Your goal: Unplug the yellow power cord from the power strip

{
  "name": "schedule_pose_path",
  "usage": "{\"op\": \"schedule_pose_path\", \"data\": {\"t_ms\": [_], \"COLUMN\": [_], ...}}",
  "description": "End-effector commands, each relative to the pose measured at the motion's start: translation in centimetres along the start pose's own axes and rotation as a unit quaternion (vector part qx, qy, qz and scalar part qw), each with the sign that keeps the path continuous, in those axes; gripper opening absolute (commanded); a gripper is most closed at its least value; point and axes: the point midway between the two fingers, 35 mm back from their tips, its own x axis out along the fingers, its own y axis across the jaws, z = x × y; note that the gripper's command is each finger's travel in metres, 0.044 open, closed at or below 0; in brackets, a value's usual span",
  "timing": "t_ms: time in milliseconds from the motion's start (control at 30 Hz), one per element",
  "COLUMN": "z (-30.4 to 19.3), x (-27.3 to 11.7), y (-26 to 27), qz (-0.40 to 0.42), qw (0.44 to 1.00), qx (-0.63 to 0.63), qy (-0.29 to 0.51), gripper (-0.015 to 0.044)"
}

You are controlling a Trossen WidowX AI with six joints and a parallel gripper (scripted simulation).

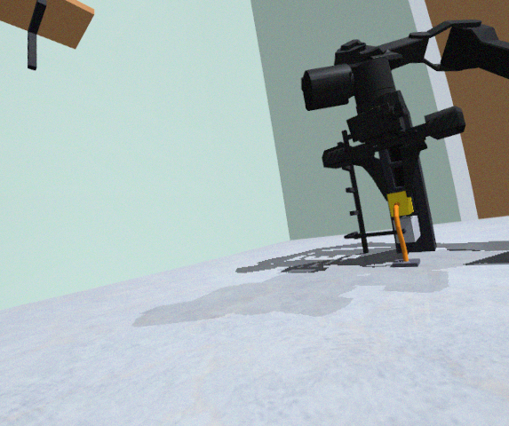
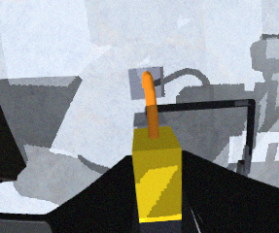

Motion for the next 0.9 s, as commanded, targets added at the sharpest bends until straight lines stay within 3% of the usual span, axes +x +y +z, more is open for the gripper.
{"op": "schedule_pose_path", "data": {"t_ms": [0, 300, 500, 867], "z": [3.0, 4.4, 3.8, 3.8], "x": [-1.0, -1.3, -1.1, -1.5], "y": [-0.2, -0.1, 0.0, 0.0], "qz": [-0.006, -0.006, -0.005, -0.006], "qw": [0.999, 0.999, 0.999, 0.999], "qx": [0.000, 0.000, -0.003, -0.002], "qy": [-0.034, -0.034, -0.033, -0.032], "gripper": [0.0000, 0.0000, 0.0157, 0.0160]}}
